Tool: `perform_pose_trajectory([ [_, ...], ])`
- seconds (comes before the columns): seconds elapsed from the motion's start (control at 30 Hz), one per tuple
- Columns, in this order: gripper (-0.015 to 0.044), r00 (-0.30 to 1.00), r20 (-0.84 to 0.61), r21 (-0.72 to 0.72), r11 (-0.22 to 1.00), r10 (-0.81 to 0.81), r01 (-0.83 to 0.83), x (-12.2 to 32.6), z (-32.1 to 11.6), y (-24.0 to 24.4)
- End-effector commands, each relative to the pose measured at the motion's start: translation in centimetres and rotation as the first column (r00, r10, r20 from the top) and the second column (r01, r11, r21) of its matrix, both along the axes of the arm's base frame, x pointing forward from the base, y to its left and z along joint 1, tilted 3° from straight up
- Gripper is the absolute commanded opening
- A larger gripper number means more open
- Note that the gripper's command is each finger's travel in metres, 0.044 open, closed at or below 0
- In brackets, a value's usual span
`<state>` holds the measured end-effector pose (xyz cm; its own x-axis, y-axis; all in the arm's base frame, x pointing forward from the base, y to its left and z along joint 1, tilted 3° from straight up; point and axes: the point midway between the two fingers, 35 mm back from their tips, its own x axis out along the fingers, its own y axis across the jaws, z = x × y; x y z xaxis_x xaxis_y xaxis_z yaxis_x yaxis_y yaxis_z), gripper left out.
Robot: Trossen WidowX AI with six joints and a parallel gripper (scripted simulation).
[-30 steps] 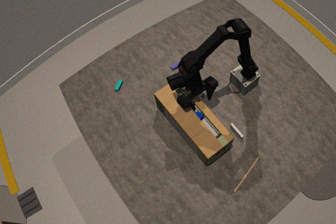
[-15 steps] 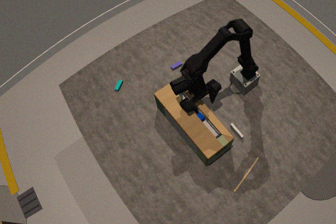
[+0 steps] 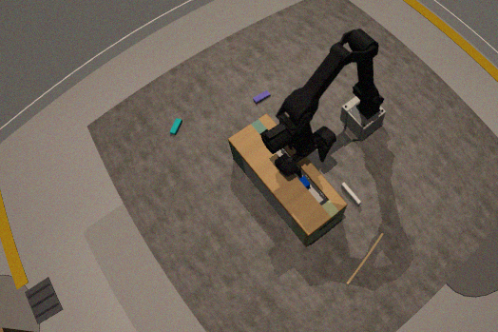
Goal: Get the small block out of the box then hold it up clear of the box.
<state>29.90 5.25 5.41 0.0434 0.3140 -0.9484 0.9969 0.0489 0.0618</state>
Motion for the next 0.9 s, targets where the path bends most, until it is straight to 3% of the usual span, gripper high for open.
perform_pose_trajectory([
  [0.0,0.04,1.0,0.002,0.004,1.0,-0.003,0.003,-0.1,0.0,1.2],
  [0.3,0.04,1.0,0.001,0.006,1.0,-0.003,0.003,-0.2,0.0,3.6],
  [0.87,0.04,1.0,0.001,0.005,1.0,-0.003,0.003,-0.2,0.0,2.6],
])
